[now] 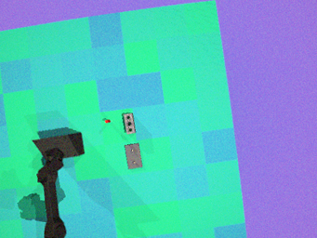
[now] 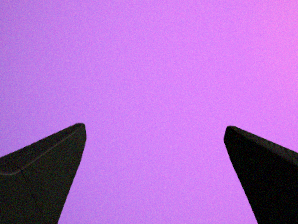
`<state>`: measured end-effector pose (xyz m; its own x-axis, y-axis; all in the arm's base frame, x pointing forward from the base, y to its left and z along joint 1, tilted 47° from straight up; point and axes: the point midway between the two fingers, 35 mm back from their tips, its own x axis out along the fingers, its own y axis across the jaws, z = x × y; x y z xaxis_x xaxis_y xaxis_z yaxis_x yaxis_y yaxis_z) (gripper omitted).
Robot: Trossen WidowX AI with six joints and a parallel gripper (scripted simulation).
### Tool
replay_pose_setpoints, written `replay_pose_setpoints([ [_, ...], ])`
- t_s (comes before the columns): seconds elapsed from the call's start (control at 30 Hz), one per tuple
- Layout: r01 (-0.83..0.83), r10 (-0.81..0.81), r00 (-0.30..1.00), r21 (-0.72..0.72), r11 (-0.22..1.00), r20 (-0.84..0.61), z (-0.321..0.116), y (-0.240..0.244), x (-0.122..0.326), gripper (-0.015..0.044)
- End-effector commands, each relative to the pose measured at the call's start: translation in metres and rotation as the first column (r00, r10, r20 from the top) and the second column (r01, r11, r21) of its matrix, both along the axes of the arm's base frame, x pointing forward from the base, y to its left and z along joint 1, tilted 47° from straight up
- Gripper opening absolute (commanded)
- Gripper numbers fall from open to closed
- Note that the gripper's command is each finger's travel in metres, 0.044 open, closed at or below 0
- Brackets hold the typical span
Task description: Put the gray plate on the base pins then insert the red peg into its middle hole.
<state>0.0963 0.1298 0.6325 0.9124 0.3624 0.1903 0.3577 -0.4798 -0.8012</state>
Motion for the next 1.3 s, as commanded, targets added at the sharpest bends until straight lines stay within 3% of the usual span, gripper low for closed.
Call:
replay_pose_setpoints([
  [0.0,0.0,0.0,1.0,0.0,1.0,0.0,0.0,0.0,0.0,0.0426],
  [0.13,0.038,-0.036,0.998,-0.049,0.998,0.042,0.002,0.009,-0.003,0.044],
  [0.3,0.175,-0.134,0.972,-0.213,0.961,0.191,0.005,0.043,-0.008,0.044],
  [0.53,0.368,-0.188,0.901,-0.46,0.808,0.392,-0.005,0.108,-0.002,0.044],
  [0.9,0.564,-0.086,0.81,-0.732,0.381,0.58,-0.063,0.211,0.052,0.044],
  [1.27,0.55,0.083,0.835,-0.827,-0.118,0.544,-0.165,0.265,0.151,0.044],
])
